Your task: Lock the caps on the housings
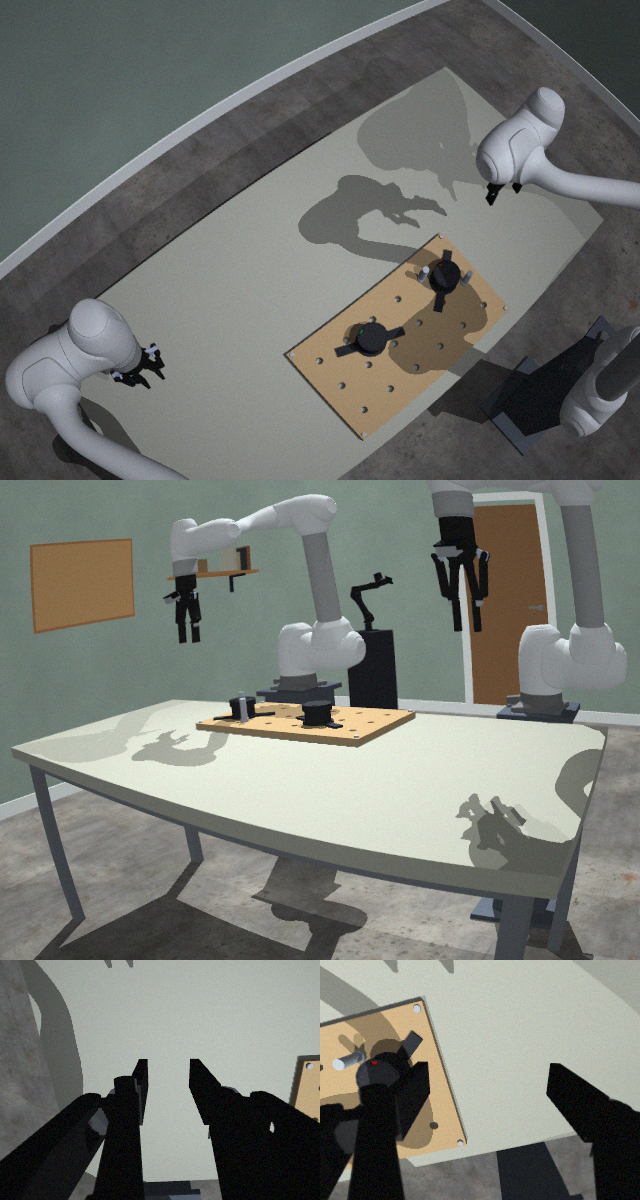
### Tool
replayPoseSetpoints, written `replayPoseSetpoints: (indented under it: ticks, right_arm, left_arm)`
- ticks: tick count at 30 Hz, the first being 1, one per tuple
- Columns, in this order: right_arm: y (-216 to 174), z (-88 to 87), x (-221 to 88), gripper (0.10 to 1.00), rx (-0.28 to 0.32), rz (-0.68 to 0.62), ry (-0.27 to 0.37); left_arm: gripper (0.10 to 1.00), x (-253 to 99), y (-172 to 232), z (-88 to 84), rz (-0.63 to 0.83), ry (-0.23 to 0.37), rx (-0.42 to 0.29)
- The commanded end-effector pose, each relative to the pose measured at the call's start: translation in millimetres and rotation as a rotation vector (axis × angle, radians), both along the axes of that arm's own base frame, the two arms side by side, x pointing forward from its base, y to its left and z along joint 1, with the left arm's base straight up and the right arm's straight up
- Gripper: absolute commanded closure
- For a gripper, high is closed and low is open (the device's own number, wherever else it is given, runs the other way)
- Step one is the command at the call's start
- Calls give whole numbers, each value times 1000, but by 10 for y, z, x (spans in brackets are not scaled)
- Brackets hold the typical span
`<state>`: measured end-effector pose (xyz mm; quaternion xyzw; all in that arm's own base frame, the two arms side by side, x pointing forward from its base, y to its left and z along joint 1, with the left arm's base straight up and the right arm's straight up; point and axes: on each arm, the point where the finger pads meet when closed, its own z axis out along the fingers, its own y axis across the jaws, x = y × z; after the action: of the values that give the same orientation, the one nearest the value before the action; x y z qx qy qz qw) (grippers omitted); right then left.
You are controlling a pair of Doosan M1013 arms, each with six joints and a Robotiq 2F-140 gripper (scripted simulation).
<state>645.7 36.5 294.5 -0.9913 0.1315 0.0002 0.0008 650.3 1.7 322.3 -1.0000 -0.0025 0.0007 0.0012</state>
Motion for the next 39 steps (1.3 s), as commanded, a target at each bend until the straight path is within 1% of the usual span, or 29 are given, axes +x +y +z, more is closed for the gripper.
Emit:
replayPoseSetpoints:
  ticks: [1, 12, 15, 17, 29, 33, 39]
  right_arm:
    - [77, -52, -7, 403, -2, -59, -1]
    - [462, -341, -50, 403, -4, -344, -2]
    - [465, -344, -50, 403, -4, -346, -2]
    - [503, -372, -55, 403, -4, -375, -2]
    - [922, -686, -103, 403, -4, -688, -3]
    - [940, -700, -105, 403, -4, -702, -3]
    - [1148, -855, -130, 403, -3, -859, -2]
  left_arm:
    - [770, 2, 1, 8, 0, -1, 0]
    - [770, 2, 1, 8, 0, -1, 0]
    - [770, 2, 1, 8, 0, -1, 0]
    - [770, 2, 1, 8, 0, -1, 0]
    - [770, 2, 1, 8, 0, -1, 0]
    - [770, 2, 1, 8, 0, -1, 0]
    - [770, 2, 1, 8, 0, -1, 0]
